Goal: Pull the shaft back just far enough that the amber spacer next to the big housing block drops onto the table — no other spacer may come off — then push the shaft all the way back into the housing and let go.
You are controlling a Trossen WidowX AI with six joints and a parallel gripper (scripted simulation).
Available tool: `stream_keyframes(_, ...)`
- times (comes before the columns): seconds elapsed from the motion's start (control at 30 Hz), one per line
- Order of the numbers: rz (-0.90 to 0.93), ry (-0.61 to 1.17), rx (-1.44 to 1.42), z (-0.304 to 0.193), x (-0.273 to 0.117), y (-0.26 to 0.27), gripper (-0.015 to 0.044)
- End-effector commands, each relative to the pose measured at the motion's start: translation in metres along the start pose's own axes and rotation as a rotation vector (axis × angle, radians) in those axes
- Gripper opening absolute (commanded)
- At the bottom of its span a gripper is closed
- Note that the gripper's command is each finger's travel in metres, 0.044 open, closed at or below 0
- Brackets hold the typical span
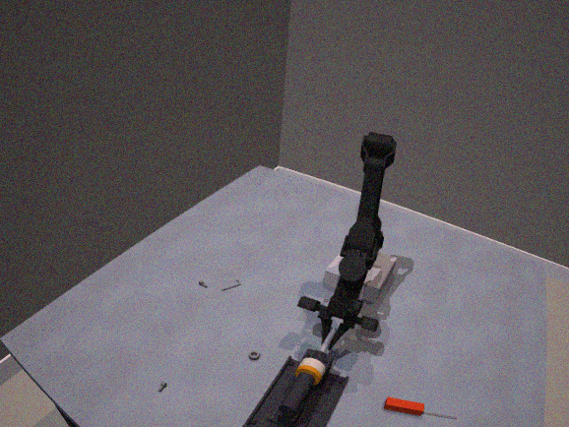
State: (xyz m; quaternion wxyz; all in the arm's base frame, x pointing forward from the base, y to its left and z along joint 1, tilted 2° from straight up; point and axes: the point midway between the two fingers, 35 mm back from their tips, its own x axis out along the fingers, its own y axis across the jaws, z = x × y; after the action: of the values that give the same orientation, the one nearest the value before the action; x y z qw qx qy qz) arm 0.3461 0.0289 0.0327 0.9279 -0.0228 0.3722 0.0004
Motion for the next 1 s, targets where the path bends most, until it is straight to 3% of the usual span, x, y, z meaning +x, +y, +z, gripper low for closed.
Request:
stream_keyframes(0.0, -0.002, 0.0, 0.003, -0.0007, -0.0005, -0.0002, 0.0)
stream_keyframes(0.97, -0.002, 0.0, 0.003, -0.0033, -0.0029, -0.0002, 0.0)
